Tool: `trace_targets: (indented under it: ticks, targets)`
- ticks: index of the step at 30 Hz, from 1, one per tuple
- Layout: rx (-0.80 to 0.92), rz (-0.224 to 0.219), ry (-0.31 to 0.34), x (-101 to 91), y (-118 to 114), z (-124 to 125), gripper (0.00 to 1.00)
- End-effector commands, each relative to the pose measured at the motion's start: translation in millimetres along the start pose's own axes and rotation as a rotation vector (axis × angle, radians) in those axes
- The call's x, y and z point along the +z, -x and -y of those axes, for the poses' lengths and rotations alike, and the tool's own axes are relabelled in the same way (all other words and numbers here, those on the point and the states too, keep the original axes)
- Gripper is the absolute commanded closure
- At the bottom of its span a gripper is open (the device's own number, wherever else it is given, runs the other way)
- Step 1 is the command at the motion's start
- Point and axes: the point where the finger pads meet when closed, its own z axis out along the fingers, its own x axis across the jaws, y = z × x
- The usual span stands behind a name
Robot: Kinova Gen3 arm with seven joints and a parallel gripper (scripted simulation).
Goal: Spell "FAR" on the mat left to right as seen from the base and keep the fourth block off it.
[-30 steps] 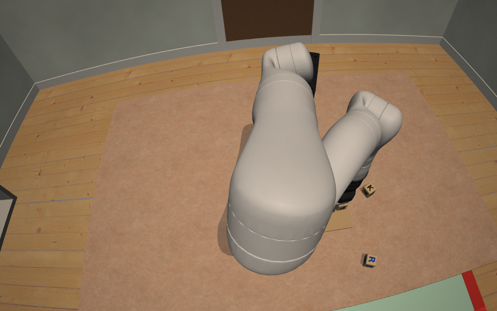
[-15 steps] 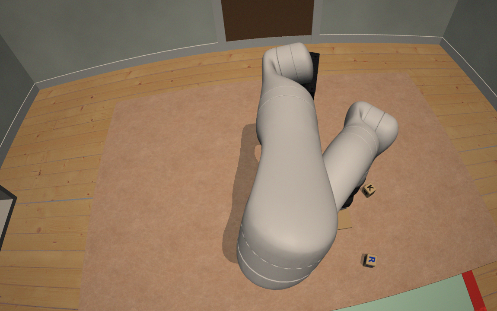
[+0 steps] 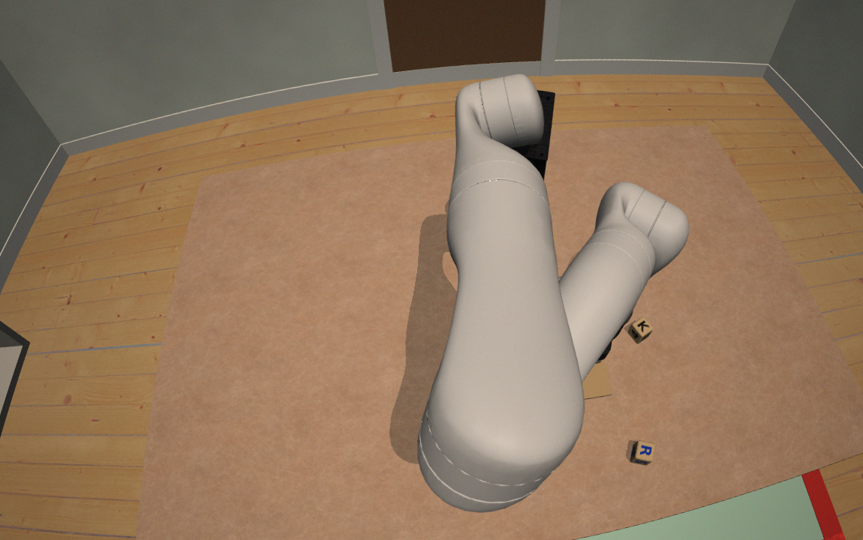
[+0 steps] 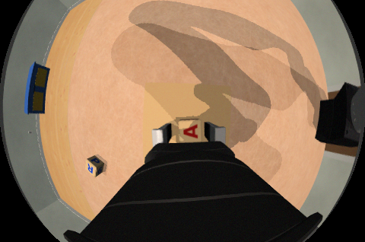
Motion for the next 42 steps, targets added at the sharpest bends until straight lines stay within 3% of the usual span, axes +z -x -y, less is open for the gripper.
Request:
trace_targets:
  ticks: [1,30,31,42]
  targets:
    - [-0.005,-0.004,-0.001,0.3,-2.6,1.8,0.00]
    - [-0.005,-0.004,-0.001,0.3,-2.6,1.8,0.00]
    - [-0.005,-0.004,-0.001,0.3,-2.6,1.8,0.13]
    - [-0.005,-0.004,-0.001,0.3,-2.6,1.8,0.13]
